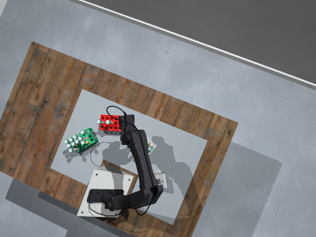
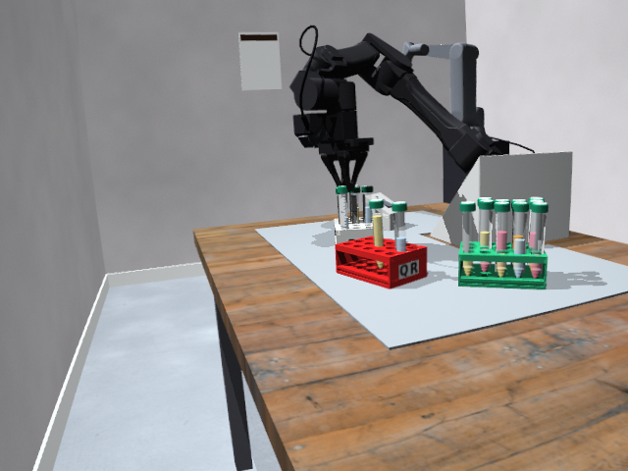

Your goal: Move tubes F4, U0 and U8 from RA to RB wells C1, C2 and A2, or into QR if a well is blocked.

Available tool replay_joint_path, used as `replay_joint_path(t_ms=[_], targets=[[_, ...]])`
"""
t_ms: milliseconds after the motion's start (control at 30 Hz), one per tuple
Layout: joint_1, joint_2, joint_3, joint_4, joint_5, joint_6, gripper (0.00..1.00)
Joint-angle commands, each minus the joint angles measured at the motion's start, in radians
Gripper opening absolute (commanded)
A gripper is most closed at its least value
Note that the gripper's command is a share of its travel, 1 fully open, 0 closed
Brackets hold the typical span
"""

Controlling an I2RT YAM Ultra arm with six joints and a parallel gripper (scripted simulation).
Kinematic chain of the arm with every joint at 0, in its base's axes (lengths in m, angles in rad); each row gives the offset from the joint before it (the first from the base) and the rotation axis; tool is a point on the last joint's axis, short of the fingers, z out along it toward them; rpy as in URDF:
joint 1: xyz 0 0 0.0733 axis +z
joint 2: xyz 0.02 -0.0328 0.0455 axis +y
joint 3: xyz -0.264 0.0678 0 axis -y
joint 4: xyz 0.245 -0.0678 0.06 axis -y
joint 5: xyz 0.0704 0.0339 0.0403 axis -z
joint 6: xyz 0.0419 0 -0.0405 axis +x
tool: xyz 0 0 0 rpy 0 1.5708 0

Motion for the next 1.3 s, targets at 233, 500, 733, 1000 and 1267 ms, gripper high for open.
replay_joint_path(t_ms=[233,500,733,1000,1267], targets=[[0.044,-0.029,0.041,-0.037,-0.014,0.021,0.00],[0.051,-0.030,0.050,-0.053,-0.017,0.030,0.00],[0.052,-0.031,0.049,-0.054,-0.017,0.031,0.00],[0.052,-0.033,0.047,-0.054,-0.017,0.032,0.00],[0.052,-0.034,0.046,-0.053,-0.017,0.032,0.00]])
